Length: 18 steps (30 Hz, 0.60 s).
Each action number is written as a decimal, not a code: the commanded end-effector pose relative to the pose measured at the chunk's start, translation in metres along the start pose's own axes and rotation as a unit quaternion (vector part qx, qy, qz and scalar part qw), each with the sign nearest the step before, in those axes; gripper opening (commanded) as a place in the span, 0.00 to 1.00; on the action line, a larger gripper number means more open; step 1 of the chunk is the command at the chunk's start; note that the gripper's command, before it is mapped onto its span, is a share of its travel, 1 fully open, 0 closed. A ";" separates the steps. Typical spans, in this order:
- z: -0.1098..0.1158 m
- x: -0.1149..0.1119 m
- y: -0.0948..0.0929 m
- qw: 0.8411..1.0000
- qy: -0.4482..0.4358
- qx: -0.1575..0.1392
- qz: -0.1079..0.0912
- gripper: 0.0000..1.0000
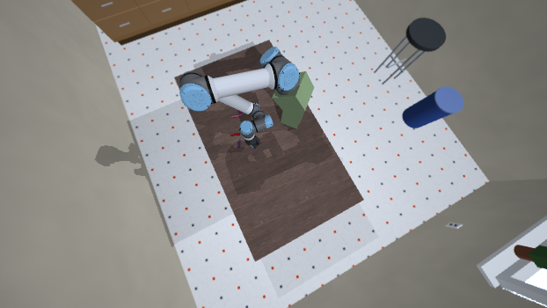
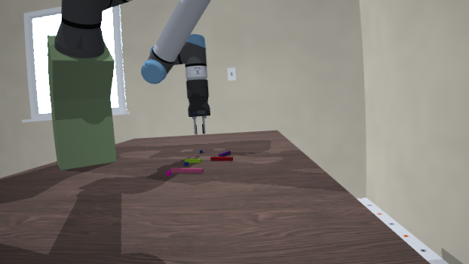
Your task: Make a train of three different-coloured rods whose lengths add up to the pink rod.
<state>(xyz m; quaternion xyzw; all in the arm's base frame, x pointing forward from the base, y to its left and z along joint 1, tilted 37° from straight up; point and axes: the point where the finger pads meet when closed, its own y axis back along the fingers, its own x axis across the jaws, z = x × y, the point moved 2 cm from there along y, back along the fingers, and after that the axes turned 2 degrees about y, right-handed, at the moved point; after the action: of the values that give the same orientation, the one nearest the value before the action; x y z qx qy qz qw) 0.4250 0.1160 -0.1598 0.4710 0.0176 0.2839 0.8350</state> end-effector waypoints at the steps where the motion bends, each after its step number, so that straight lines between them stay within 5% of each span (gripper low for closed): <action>1: 0.000 0.000 0.000 1.000 0.000 0.000 0.001 0.54; 18: 0.000 0.000 -0.006 1.000 0.000 0.000 0.000 0.54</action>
<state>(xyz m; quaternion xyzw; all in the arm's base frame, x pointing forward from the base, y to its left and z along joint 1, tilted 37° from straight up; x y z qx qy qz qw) 0.4267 0.1145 -0.1631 0.4710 0.0174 0.2837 0.8351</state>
